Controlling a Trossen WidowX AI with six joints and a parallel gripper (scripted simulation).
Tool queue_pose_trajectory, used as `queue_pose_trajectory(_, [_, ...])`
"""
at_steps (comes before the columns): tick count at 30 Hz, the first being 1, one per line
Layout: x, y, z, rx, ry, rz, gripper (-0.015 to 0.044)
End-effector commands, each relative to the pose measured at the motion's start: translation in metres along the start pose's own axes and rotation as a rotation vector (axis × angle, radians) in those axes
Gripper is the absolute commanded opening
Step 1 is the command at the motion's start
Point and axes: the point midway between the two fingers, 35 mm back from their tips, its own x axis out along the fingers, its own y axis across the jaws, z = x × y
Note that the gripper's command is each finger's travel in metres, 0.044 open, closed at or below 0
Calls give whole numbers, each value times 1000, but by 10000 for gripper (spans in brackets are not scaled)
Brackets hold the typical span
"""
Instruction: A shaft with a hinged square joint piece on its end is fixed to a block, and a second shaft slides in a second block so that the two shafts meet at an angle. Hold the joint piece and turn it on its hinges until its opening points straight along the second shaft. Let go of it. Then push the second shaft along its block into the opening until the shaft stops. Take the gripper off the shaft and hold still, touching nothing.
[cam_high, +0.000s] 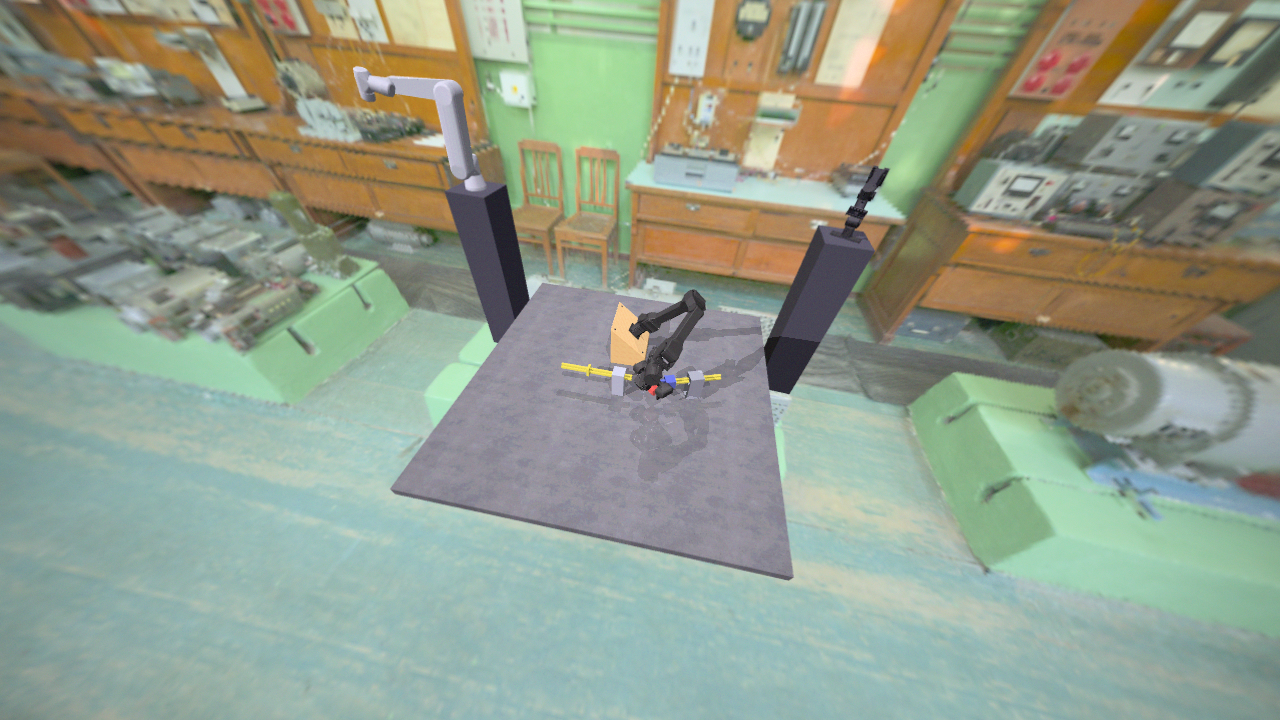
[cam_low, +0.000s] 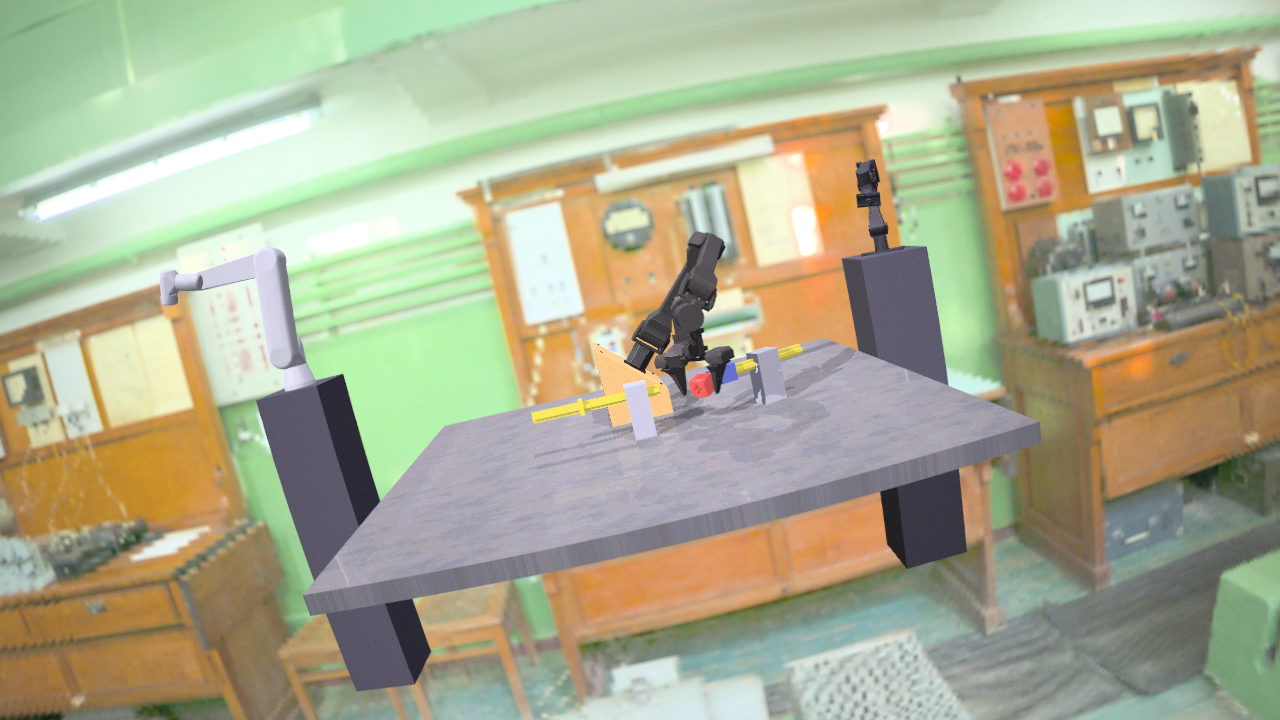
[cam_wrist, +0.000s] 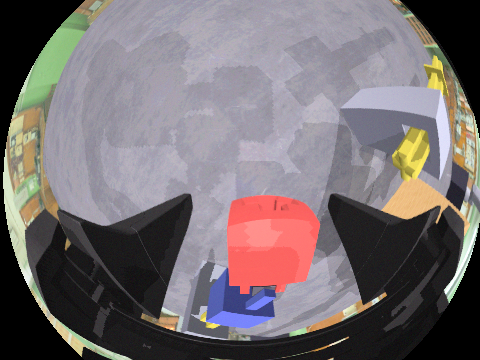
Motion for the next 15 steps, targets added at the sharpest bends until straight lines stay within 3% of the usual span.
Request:
queue_pose_trajectory(1, [8, -1, -2, 8, 6, 1, 440])
queue_pose_trajectory(14, [26, -1, -3, 8, 7, 2, 440])
queue_pose_trajectory(15, [26, -1, -3, 8, 7, 2, 414])
